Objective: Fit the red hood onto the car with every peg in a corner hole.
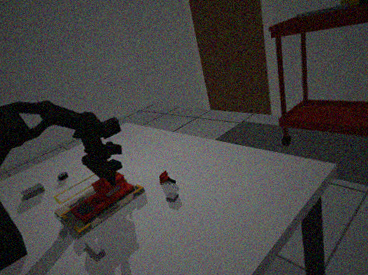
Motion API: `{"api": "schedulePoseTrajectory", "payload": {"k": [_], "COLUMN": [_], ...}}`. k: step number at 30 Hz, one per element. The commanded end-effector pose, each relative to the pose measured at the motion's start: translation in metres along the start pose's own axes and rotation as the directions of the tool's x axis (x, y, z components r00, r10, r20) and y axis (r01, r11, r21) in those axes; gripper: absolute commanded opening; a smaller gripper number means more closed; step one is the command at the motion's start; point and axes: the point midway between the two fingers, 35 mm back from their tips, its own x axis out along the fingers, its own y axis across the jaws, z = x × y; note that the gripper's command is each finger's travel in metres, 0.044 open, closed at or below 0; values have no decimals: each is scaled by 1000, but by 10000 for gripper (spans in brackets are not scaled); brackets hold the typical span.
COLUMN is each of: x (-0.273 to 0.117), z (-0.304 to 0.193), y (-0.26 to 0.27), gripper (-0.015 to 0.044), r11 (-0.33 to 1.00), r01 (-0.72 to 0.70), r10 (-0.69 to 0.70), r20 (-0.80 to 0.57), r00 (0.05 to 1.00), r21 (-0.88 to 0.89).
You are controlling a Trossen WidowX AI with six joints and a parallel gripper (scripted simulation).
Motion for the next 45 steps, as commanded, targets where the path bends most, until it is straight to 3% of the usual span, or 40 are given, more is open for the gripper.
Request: {"api": "schedulePoseTrajectory", "payload": {"k": [1,45], "x": [1,8], "z": [0,0], "y": [0,-1], "gripper": [0,0], "r11": [1000,1000], "r01": [4,3], "r10": [-4,-3], "r20": [0,0], "r00": [1000,1000], "r21": [-4,-4]}}
